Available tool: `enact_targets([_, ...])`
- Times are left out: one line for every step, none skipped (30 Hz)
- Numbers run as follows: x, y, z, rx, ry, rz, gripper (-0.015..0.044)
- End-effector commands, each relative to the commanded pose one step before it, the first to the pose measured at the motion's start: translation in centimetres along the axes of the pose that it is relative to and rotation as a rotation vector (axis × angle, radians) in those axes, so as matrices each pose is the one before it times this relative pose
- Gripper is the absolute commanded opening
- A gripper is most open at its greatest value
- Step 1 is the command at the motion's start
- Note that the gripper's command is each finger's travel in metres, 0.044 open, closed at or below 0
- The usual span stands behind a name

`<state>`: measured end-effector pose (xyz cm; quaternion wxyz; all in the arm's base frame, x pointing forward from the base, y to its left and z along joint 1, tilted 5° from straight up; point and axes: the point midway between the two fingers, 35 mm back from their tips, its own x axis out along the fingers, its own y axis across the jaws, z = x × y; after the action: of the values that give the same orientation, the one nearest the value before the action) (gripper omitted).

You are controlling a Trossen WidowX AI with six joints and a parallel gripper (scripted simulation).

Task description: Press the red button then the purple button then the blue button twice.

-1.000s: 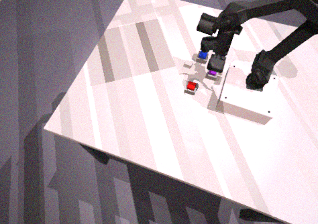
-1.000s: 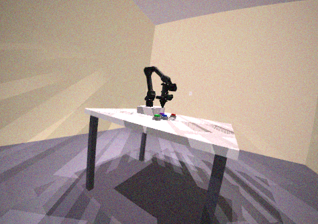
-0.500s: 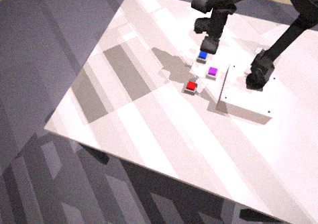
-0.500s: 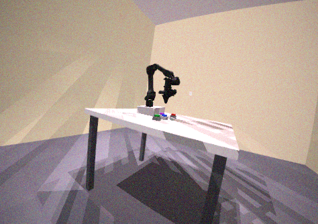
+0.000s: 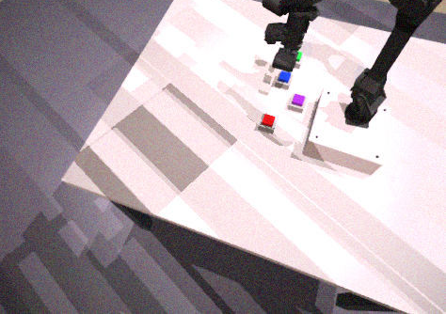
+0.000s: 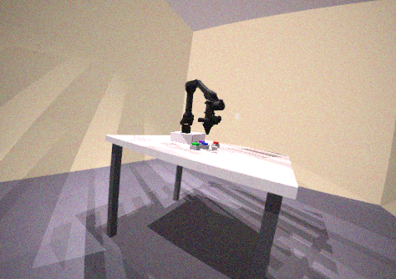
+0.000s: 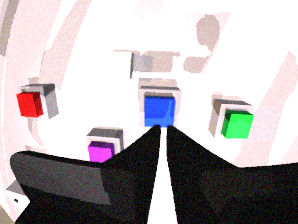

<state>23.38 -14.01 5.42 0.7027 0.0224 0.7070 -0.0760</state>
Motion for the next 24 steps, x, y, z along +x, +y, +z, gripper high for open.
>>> enact_targets([3.009,0.071,-0.775,-0.0035,0.02557,0.00375,0.0020])
enact_targets([0.000,0.000,0.000,0.0000,0.00000,0.00000,0.0020])
enact_targets([0.000,0.000,0.000,0.0000,0.00000,0.00000,0.0020])
enact_targets([0.000,0.000,0.000,0.0000,0.00000,0.00000,0.0020])
enact_targets([0.027,-0.001,0.002,0.0000,0.00000,0.00000,0.0020])
enact_targets([0.081,-0.002,0.004,0.0000,0.00000,0.00000,0.0020])
enact_targets([0.135,-0.003,0.007,0.0000,0.00000,-0.00001,0.0020])
enact_targets([0.165,-0.003,0.007,0.0000,0.00001,-0.00001,0.0020])
enact_targets([0.165,-0.003,0.006,0.0000,0.00001,-0.00001,0.0020])
enact_targets([0.164,-0.002,0.005,0.0000,0.00001,-0.00001,0.0020])
enact_targets([0.164,-0.002,0.004,0.0000,0.00001,-0.00001,0.0020])
enact_targets([0.164,-0.001,0.003,0.0000,0.00001,-0.00001,0.0020])
enact_targets([0.164,-0.001,0.002,0.0000,0.00001,-0.00001,0.0020])
enact_targets([0.163,-0.001,0.001,0.0000,0.00001,-0.00001,0.0020])
enact_targets([0.163,0.000,0.000,0.0000,0.00001,-0.00001,0.0020])
enact_targets([0.163,0.000,-0.001,0.0000,0.00001,-0.00001,0.0020])
enact_targets([0.162,0.001,-0.002,0.0000,0.00002,-0.00001,0.0020])
enact_targets([0.162,0.001,-0.003,0.0000,0.00002,0.00000,0.0020])
enact_targets([0.162,0.001,-0.004,0.0000,0.00002,0.00000,0.0020])
enact_targets([0.161,0.002,-0.005,0.0000,0.00002,0.00000,0.0020])
enact_targets([0.161,0.002,-0.006,0.0000,0.00002,0.00000,0.0020])
enact_targets([0.161,0.003,-0.007,0.0000,0.00002,0.00000,0.0020])
enact_targets([0.160,0.003,-0.008,0.0000,0.00002,0.00000,0.0020])
enact_targets([0.160,0.003,-0.009,0.0000,0.00002,0.00000,0.0020])
